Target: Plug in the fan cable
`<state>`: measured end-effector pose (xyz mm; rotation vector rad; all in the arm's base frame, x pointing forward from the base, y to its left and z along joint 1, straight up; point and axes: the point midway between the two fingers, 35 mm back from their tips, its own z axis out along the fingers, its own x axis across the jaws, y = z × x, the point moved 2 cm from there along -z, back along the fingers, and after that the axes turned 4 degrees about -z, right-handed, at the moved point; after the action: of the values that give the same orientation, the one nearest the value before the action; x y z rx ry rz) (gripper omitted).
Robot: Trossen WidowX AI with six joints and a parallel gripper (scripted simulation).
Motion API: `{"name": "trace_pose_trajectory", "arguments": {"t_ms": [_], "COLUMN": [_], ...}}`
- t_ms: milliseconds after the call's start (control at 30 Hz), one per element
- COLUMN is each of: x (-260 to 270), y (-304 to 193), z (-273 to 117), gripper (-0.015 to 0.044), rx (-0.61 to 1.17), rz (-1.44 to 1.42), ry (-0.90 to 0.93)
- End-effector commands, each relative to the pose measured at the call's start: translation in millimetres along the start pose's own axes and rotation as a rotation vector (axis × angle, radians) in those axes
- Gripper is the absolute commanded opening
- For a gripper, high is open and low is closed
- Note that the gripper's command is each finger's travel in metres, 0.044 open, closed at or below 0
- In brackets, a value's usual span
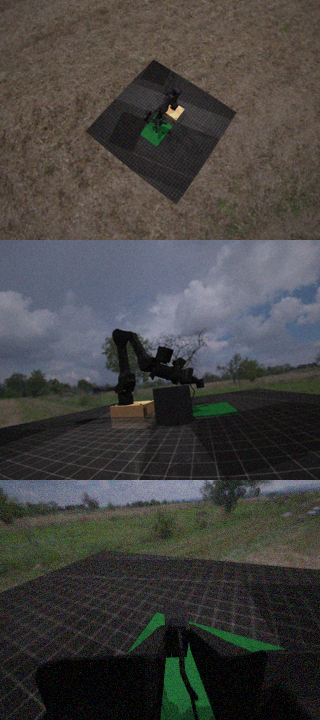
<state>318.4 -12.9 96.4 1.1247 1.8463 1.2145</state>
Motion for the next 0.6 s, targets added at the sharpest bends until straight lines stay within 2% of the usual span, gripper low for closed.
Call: {"name": "trace_pose_trajectory", "arguments": {"t_ms": [0,567], "x": [0.3,0.7], "y": [-4.4,-18.7], "z": [0.4,0.9], "gripper": [0.0000,0.0000], "rx": [0.002,0.003], "rz": [0.000,0.001], "ry": [0.004,0.004]}}
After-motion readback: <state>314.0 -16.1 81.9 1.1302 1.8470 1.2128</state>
